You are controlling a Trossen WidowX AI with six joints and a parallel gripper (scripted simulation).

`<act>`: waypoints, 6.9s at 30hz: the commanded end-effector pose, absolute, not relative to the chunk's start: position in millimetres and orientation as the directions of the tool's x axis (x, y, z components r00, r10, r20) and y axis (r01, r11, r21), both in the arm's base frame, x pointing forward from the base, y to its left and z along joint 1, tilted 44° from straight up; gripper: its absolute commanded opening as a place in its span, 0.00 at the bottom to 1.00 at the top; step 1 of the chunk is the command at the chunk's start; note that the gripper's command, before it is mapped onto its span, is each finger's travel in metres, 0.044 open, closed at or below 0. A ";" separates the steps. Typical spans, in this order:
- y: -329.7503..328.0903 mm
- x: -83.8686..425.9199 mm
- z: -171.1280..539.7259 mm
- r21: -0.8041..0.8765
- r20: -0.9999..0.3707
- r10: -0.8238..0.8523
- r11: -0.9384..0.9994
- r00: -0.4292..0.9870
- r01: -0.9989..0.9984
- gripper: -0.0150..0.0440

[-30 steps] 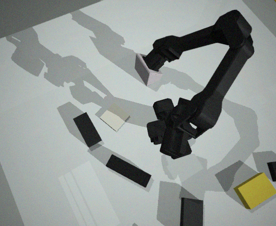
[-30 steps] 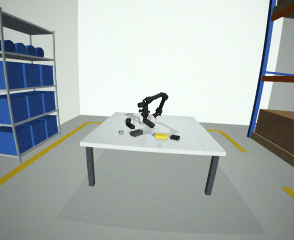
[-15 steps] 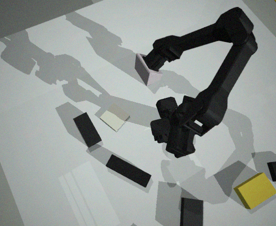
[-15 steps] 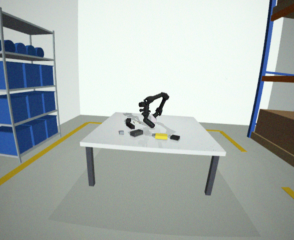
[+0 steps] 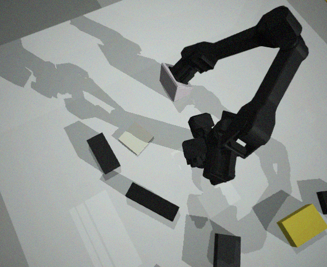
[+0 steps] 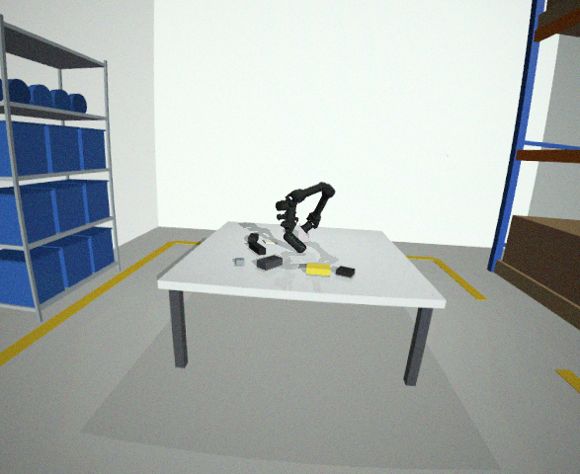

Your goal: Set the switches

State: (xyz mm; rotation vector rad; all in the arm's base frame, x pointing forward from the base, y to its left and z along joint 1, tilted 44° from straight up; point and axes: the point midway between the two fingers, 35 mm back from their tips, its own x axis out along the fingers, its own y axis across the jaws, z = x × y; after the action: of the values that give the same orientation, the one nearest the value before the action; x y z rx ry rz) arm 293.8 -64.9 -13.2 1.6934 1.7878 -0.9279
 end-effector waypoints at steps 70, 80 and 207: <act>-39.0 302.0 43.3 -0.133 -0.838 0.535 -0.013 -0.106 0.991 0.82; -33.8 303.0 50.2 -0.133 -0.849 0.517 -0.013 -0.108 0.991 0.82; 41.3 312.3 112.5 -0.134 -0.737 0.670 -0.012 -0.091 0.991 0.83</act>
State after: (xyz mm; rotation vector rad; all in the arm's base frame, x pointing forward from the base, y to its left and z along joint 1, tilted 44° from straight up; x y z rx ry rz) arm 313.4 34.8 112.2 1.7237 1.7857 -0.9091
